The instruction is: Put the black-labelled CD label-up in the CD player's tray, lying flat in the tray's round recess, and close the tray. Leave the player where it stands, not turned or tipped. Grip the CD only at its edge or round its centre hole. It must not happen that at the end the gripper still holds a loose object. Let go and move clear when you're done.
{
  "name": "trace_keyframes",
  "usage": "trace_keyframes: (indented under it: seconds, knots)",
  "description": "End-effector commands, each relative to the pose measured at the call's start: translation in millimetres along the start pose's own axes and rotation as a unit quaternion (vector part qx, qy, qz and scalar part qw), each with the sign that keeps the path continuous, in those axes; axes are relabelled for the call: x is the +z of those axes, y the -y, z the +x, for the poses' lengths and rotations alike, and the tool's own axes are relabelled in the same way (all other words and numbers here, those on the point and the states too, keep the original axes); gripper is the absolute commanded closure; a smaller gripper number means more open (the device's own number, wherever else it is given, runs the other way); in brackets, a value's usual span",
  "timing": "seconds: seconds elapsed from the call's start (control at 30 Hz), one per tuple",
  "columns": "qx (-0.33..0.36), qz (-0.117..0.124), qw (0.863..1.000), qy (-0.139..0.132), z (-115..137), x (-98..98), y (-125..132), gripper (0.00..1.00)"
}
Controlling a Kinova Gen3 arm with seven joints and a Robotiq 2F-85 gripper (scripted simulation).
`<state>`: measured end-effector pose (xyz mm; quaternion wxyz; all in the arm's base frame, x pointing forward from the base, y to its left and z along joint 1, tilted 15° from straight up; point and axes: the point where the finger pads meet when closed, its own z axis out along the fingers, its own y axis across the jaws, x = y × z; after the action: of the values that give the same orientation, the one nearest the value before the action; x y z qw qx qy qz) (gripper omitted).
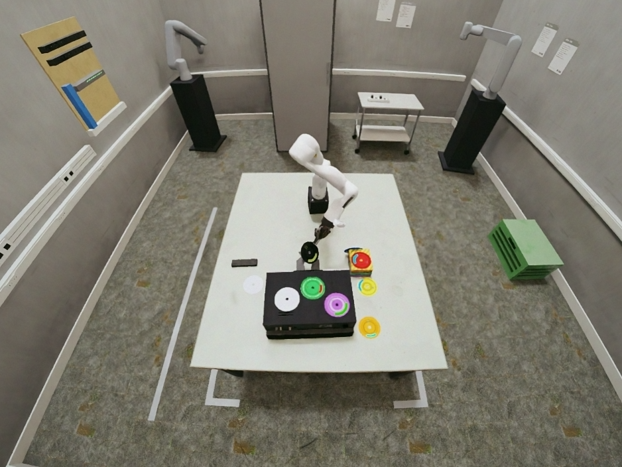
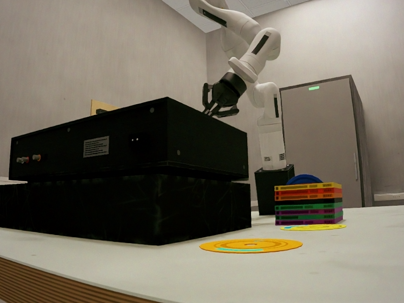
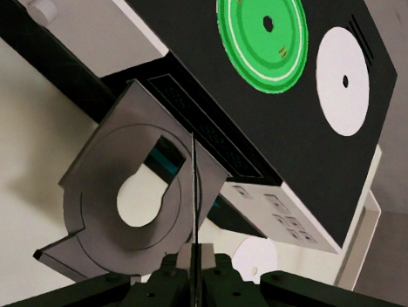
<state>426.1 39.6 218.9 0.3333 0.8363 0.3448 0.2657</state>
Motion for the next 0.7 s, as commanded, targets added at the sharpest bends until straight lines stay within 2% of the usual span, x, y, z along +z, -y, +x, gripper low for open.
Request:
trace_keyframes:
  seconds: [0.0, 0.43, 0.5, 0.67]
  knots:
    - [-0.011, -0.004, 1.000, -0.006, 6, -2.7, 13, 0.89]
    - [-0.010, -0.052, 0.999, -0.007, 6, -2.1, 26, 0.89]
    - [-0.010, -0.052, 0.999, -0.007, 6, -2.1, 26, 0.89]
    - [-0.010, -0.070, 0.997, -0.007, 6, -1.6, 31, 0.89]
